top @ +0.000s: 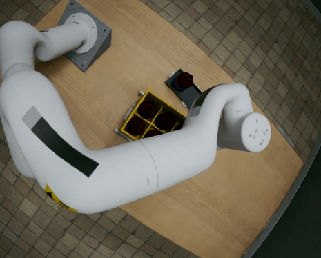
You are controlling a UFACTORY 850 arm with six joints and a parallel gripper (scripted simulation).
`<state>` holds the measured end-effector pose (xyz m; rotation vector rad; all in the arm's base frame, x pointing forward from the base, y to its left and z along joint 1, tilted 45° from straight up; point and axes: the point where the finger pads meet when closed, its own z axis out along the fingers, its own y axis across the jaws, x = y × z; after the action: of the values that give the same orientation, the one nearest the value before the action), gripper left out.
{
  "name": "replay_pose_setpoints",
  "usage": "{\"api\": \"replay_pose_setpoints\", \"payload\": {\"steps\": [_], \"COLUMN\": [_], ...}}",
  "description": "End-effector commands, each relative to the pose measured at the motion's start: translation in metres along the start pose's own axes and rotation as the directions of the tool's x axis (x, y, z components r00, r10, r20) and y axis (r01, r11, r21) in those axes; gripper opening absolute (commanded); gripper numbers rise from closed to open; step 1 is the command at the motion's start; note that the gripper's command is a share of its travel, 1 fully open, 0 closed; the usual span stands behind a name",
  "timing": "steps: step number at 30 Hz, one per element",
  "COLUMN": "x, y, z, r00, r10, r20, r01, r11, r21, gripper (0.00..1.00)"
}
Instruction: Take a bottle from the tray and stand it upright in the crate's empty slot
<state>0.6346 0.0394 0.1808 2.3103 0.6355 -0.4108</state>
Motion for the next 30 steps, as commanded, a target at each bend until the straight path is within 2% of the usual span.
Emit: {"api": "replay_pose_setpoints", "payload": {"steps": [1, 30], "x": [-0.004, -0.026], "y": [0.008, 0.055], "z": [-0.001, -0.001], "r00": [1.0, 1.0], "r10": [0.001, 0.001], "r20": [-0.002, -0.002], "r01": [-0.001, -0.001], "r11": [1.0, 1.0], "r21": [0.0, 0.0], "gripper": [0.0, 0.0]}}
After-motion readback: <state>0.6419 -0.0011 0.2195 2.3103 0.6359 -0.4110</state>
